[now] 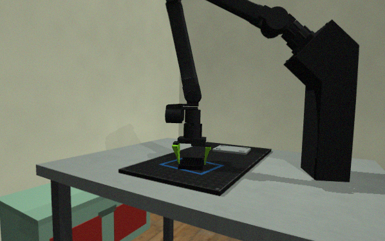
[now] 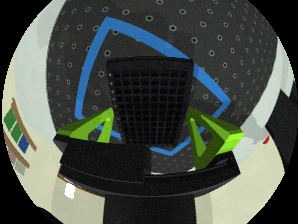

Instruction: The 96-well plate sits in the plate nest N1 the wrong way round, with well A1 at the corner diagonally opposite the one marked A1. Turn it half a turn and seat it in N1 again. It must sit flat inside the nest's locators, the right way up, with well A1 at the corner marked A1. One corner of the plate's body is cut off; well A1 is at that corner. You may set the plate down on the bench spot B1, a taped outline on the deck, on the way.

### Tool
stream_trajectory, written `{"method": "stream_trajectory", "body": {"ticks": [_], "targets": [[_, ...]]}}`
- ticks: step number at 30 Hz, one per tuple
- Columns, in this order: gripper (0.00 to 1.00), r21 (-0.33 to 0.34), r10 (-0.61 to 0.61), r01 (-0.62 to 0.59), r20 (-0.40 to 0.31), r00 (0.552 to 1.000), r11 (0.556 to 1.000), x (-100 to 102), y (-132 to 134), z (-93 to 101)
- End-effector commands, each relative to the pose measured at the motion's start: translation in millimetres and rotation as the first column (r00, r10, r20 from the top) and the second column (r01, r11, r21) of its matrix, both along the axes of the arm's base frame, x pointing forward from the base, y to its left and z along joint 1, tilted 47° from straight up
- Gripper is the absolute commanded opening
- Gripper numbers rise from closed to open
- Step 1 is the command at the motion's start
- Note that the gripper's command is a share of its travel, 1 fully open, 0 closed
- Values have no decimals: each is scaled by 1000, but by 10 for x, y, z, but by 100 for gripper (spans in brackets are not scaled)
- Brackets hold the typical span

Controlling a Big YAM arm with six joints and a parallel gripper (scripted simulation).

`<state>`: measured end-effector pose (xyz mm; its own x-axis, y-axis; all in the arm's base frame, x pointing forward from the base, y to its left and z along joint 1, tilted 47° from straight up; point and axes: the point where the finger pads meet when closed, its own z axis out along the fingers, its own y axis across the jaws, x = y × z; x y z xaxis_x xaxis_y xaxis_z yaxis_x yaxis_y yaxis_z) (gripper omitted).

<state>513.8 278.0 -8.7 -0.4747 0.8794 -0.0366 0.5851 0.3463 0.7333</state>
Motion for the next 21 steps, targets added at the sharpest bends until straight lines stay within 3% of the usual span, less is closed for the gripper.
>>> {"method": "stream_trajectory", "body": {"ticks": [1, 9, 10, 21], "targets": [[100, -4, -5, 5, 5, 1000, 1000, 58, -41, -33], [100, -4, -5, 5, 5, 1000, 1000, 58, -41, -33], [100, 2, -5, 5, 15, 1000, 1000, -1, -67, 110], [100, -2, -2, 2, 3, 1000, 1000, -228, -137, 257]]}}
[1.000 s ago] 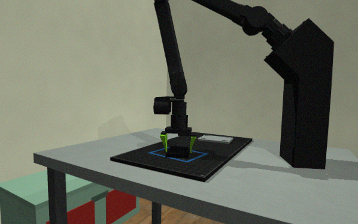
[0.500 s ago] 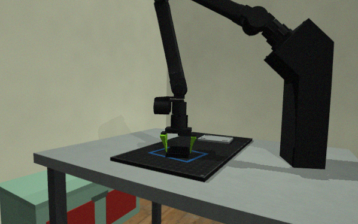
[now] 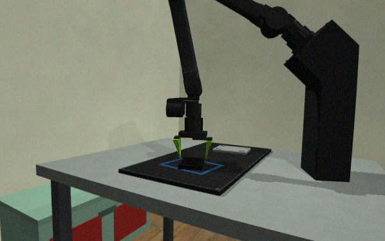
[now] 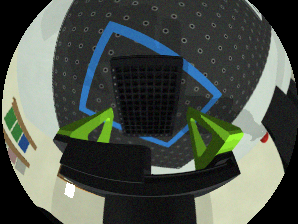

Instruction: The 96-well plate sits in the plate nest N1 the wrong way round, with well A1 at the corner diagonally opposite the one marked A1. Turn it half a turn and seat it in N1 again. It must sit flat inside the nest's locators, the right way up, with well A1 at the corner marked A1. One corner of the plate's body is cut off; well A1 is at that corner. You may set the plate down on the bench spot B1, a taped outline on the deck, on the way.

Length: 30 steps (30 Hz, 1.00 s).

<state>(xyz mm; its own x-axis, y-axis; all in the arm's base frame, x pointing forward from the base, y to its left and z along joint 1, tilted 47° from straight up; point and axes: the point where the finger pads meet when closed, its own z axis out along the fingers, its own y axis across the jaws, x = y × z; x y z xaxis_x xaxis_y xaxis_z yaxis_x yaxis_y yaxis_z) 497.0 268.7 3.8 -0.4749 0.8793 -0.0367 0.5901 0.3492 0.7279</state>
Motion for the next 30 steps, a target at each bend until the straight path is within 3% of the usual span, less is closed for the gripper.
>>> {"method": "stream_trajectory", "body": {"ticks": [1, 22, 30], "targets": [[100, 2, -2, 2, 10, 1000, 1000, -60, -43, 132], [100, 10, -2, 2, 10, 1000, 1000, -399, -166, 473], [100, 6, -2, 2, 14, 1000, 1000, -341, -178, 438]]}}
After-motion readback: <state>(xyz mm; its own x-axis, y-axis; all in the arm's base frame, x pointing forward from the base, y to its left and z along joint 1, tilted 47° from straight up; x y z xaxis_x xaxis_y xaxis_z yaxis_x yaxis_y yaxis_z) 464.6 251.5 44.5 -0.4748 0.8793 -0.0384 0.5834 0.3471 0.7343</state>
